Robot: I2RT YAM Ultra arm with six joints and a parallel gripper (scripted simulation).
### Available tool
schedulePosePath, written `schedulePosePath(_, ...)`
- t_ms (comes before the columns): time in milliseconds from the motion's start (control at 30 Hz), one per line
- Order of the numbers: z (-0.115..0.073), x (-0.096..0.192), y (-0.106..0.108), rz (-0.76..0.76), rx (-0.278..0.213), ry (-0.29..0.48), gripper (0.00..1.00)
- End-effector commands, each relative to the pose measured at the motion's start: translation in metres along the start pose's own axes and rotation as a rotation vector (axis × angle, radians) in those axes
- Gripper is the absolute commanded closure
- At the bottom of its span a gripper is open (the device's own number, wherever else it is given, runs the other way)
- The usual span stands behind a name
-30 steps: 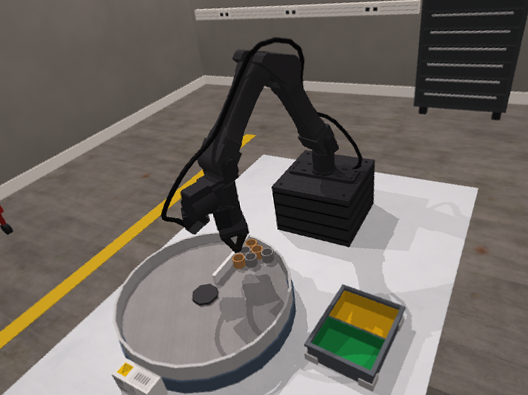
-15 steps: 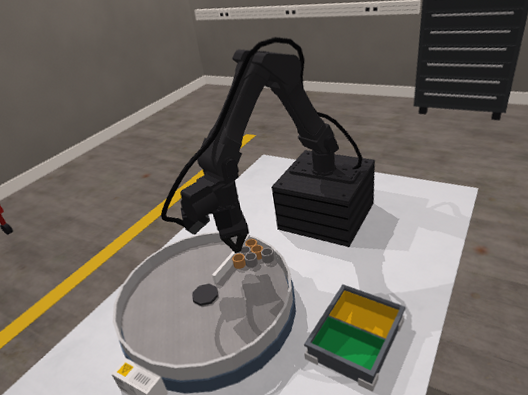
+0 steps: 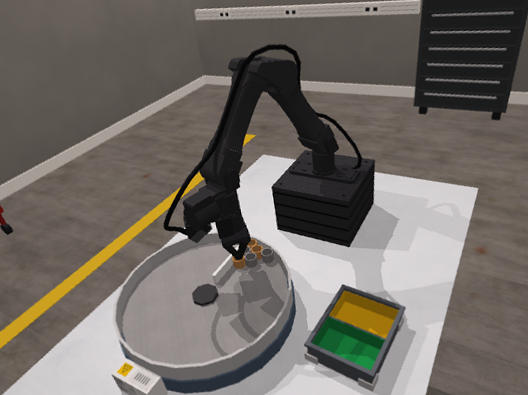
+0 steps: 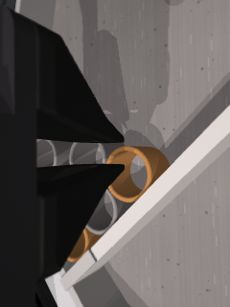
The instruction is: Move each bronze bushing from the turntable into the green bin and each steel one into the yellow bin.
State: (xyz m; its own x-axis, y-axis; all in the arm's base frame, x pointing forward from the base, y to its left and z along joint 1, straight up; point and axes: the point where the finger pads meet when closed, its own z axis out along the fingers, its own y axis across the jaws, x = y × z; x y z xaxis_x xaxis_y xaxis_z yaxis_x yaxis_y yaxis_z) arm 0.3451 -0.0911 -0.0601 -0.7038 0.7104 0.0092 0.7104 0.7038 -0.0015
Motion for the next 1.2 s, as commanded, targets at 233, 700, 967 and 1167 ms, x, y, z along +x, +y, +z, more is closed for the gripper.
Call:
schedulePosePath(233,-0.013,-0.014,0.008,-0.003,-0.033,-0.046,0.88)
schedulePosePath(700,-0.013,-0.014,0.008,-0.003,-0.033,-0.046,0.88)
schedulePosePath(967,-0.013,-0.014,0.008,-0.003,-0.033,-0.046,0.88)
schedulePosePath(1167,-0.009,-0.007,0.002,-0.002,-0.027,-0.035,0.88)
